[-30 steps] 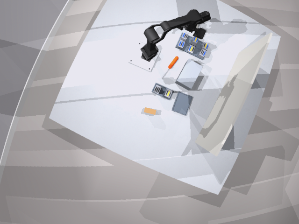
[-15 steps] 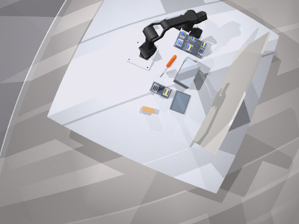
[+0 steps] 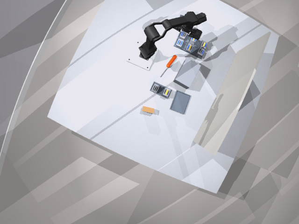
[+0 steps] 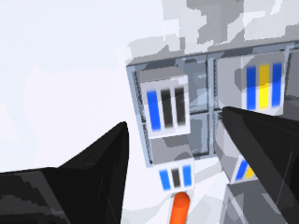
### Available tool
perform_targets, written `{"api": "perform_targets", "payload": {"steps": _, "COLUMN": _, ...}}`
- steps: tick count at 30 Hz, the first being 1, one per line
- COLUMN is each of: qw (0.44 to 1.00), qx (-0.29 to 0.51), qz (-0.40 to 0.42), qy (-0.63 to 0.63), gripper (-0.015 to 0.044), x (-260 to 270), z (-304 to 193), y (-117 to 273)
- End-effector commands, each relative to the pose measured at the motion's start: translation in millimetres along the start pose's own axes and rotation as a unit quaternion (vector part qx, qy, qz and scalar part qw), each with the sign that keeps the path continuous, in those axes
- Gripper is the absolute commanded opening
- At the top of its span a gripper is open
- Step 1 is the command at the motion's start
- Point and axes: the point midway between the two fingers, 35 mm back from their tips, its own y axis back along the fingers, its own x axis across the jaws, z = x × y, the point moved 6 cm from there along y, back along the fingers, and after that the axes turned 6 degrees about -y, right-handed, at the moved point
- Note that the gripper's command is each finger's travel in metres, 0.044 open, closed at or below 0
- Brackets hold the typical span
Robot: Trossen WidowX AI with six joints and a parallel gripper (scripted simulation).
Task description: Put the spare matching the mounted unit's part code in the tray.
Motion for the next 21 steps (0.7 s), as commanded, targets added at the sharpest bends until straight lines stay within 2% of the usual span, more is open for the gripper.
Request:
{"api": "perform_targets", "payload": {"steps": 1, "qw": 1.000, "qx": 0.004, "qz": 0.002, "qy": -0.001, "gripper": 0.0300, "x": 0, "z": -1, "y": -10}}
{"api": "perform_targets", "payload": {"steps": 21, "qw": 1.000, "qx": 0.004, "qz": 0.002, "qy": -0.001, "gripper": 0.0300, "x": 1, "z": -1, "y": -43}}
